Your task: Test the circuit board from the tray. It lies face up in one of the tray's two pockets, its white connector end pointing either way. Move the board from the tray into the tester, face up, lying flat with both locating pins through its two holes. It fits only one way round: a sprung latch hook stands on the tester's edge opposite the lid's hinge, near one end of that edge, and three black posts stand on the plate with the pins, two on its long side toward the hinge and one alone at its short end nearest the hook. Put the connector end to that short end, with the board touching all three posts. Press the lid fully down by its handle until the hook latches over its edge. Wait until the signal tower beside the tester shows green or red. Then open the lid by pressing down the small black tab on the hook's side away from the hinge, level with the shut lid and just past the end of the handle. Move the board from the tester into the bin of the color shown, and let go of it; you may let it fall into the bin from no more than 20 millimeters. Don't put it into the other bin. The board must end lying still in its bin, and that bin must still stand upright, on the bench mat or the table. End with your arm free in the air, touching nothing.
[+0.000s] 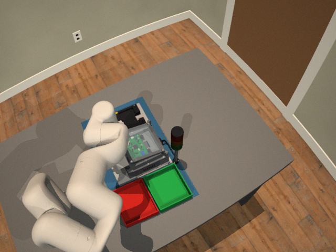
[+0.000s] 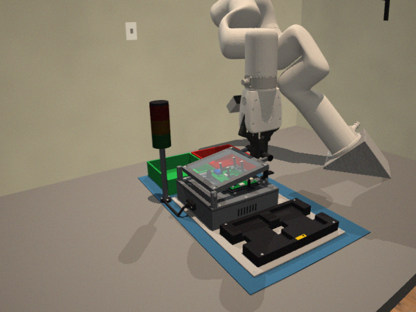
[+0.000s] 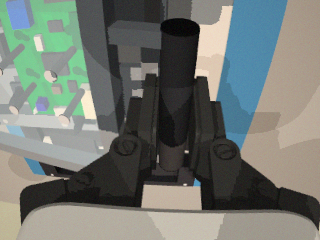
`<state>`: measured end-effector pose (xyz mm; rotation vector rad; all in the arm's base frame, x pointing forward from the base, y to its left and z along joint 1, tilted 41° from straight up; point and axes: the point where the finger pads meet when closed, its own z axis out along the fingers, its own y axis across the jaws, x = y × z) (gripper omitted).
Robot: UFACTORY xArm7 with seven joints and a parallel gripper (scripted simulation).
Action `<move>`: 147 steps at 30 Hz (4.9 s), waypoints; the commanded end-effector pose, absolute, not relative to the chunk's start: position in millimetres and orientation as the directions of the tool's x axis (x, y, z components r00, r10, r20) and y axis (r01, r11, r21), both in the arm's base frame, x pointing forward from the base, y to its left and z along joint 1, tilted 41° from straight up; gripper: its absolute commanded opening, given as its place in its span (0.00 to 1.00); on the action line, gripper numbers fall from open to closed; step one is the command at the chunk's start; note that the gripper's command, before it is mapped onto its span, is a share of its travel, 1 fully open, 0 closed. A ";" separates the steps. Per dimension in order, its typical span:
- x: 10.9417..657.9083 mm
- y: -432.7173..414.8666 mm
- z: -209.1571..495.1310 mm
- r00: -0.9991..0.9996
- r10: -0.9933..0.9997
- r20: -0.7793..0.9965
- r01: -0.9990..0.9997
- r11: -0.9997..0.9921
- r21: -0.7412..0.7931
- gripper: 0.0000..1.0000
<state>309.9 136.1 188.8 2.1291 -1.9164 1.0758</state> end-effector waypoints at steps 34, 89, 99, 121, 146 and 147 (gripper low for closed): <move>322.0 120.4 163.8 -0.030 -0.842 0.539 -0.898 -0.215 -0.385 0.00; 317.6 125.4 171.3 -0.030 -0.842 0.539 -0.898 -0.215 -0.385 0.22; 302.6 142.2 196.8 -0.030 -0.842 0.539 -0.897 -0.215 -0.385 0.22; 278.0 169.9 238.6 -0.030 -0.842 0.539 -0.898 -0.215 -0.385 0.22; 278.0 169.9 238.6 -0.030 -0.842 0.539 -0.898 -0.215 -0.385 1.00; 278.0 169.9 238.6 -0.030 -0.842 0.539 -0.898 -0.215 -0.385 1.00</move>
